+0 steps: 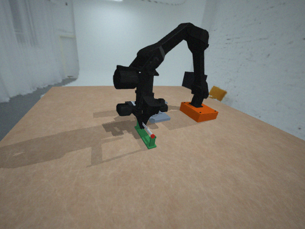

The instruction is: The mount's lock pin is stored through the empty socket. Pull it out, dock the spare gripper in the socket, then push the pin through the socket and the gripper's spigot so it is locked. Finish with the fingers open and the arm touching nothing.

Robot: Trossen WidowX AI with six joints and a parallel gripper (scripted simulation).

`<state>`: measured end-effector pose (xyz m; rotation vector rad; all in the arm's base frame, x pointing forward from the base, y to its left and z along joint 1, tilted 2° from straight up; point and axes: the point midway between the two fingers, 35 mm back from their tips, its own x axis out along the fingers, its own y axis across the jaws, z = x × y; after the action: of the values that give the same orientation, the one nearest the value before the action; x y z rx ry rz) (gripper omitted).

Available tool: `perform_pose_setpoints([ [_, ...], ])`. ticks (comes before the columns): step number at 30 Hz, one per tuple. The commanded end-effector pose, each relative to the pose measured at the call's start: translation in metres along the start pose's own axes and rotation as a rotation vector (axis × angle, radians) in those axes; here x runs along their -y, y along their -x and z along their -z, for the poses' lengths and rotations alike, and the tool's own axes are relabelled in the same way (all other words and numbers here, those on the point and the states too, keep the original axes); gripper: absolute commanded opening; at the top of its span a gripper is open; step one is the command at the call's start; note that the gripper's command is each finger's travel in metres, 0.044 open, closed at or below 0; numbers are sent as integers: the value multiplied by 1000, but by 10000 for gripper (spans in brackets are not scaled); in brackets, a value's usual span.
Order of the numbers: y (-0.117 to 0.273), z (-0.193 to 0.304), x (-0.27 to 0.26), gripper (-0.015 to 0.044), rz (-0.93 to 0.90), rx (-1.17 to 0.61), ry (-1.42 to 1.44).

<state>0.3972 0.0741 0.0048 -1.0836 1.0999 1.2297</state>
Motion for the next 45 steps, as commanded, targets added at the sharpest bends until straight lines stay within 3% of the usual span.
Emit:
perform_pose_setpoints([
  [1, -4, 1, -1, 0, -8, -1, 1],
  [9, 0, 0, 0, 0, 0, 0, 0],
  [26, 15, -2, -1, 440, -4, -1, -1],
  [45, 65, -8, 2, 440, 4, 1, -2],
])
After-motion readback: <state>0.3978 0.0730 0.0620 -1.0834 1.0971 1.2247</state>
